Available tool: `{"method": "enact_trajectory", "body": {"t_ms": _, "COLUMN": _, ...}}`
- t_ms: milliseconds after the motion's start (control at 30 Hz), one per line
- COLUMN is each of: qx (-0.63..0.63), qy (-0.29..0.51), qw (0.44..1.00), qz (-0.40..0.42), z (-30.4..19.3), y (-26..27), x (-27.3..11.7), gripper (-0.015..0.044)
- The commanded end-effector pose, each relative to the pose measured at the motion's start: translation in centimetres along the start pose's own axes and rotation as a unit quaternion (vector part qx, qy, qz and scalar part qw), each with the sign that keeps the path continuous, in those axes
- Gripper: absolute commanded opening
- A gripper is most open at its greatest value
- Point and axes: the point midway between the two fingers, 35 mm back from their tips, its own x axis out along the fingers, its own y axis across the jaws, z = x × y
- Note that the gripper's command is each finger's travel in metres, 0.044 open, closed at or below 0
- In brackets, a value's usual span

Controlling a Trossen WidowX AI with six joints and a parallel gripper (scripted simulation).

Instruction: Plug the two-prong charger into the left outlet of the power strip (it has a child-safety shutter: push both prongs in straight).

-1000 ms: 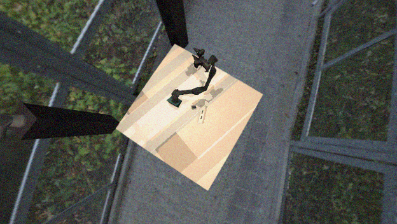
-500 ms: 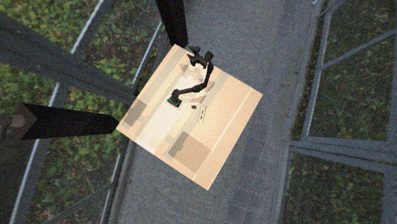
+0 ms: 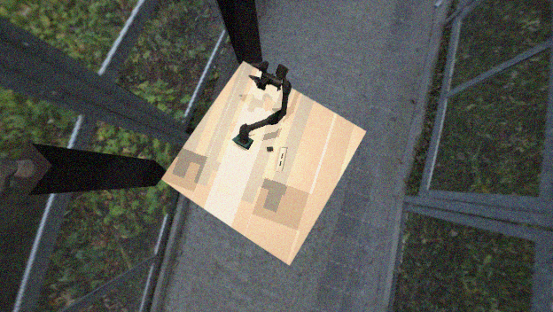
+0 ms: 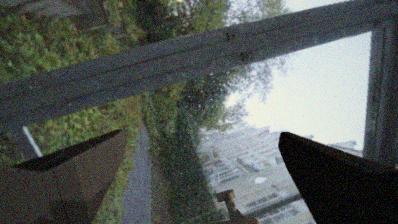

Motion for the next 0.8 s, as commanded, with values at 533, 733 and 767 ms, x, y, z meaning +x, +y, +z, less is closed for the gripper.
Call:
{"method": "enact_trajectory", "body": {"t_ms": 533, "qx": 0.026, "qy": -0.204, "qw": 0.978, "qz": 0.020, "z": 7.1, "y": 0.4, "x": 6.6, "gripper": 0.0440}}
{"method": "enact_trajectory", "body": {"t_ms": 733, "qx": 0.029, "qy": -0.262, "qw": 0.964, "qz": 0.029, "z": 9.7, "y": 0.6, "x": 7.7, "gripper": 0.0440}}
{"method": "enact_trajectory", "body": {"t_ms": 767, "qx": 0.029, "qy": -0.271, "qw": 0.962, "qz": 0.030, "z": 10.2, "y": 0.6, "x": 7.9, "gripper": 0.0440}}
